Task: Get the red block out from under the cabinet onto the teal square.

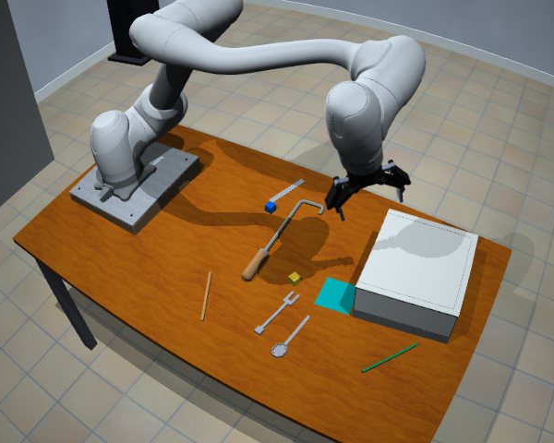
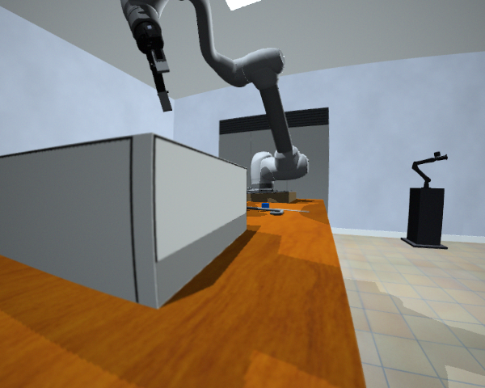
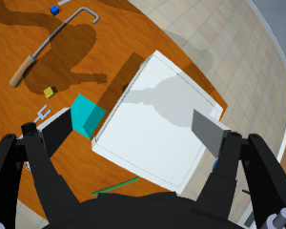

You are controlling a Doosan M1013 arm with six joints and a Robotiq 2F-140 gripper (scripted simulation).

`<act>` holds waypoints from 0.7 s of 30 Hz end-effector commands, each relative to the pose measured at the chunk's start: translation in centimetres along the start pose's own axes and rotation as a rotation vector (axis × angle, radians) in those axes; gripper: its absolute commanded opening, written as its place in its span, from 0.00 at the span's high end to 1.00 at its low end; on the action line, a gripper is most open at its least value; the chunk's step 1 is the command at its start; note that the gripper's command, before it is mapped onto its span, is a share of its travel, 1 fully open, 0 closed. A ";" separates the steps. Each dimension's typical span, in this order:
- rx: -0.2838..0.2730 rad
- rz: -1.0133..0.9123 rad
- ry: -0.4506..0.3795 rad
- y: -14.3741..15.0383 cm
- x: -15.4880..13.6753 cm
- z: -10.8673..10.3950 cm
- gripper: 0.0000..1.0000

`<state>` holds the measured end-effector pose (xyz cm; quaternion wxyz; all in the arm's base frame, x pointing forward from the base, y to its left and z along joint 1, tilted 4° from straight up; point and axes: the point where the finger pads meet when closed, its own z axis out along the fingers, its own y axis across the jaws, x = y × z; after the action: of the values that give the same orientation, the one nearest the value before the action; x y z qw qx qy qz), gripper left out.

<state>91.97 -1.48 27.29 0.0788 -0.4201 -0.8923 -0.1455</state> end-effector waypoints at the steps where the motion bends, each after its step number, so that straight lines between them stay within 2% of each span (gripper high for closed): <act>1: 0.000 0.000 0.000 0.0 0.0 0.0 0.00; 17: 0.000 0.000 0.000 0.0 0.0 0.0 0.00; 18: 0.000 -0.001 0.000 0.0 0.0 0.0 1.00; 21: 0.015 -0.039 -0.019 -1.5 0.3 0.5 1.00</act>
<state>91.60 -1.64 27.12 0.0768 -0.4159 -0.8948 -0.1431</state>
